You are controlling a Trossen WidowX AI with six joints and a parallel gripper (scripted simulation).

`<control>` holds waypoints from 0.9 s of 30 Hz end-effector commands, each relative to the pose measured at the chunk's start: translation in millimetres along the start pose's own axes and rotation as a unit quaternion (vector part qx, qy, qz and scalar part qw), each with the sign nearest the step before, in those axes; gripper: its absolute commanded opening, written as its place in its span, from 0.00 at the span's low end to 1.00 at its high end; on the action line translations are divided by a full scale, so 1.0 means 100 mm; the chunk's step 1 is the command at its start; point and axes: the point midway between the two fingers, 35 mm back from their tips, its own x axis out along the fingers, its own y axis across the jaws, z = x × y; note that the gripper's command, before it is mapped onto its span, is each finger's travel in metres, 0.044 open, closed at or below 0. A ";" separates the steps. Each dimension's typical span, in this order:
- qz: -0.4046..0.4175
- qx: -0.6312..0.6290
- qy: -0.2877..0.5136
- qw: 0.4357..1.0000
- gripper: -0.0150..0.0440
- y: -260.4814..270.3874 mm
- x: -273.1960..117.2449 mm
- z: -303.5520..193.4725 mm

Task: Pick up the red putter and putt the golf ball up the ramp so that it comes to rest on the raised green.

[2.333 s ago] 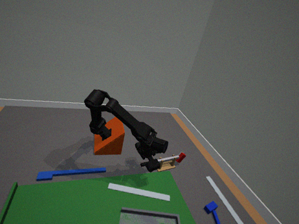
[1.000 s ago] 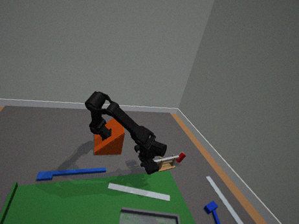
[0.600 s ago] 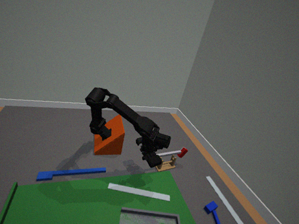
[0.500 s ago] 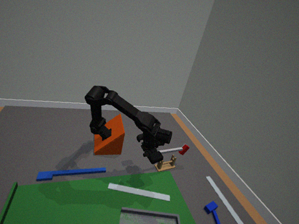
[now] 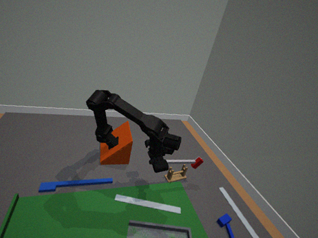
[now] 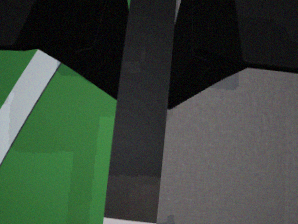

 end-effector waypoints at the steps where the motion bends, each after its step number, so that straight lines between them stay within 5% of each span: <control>1: -0.013 0.095 -0.002 0.995 0.25 -0.14 -0.17 -0.25; 13: -0.036 0.365 0.017 0.930 0.25 -0.39 -0.47 -1.07; 27: -0.072 0.638 0.035 0.765 0.25 -0.40 -0.73 -2.08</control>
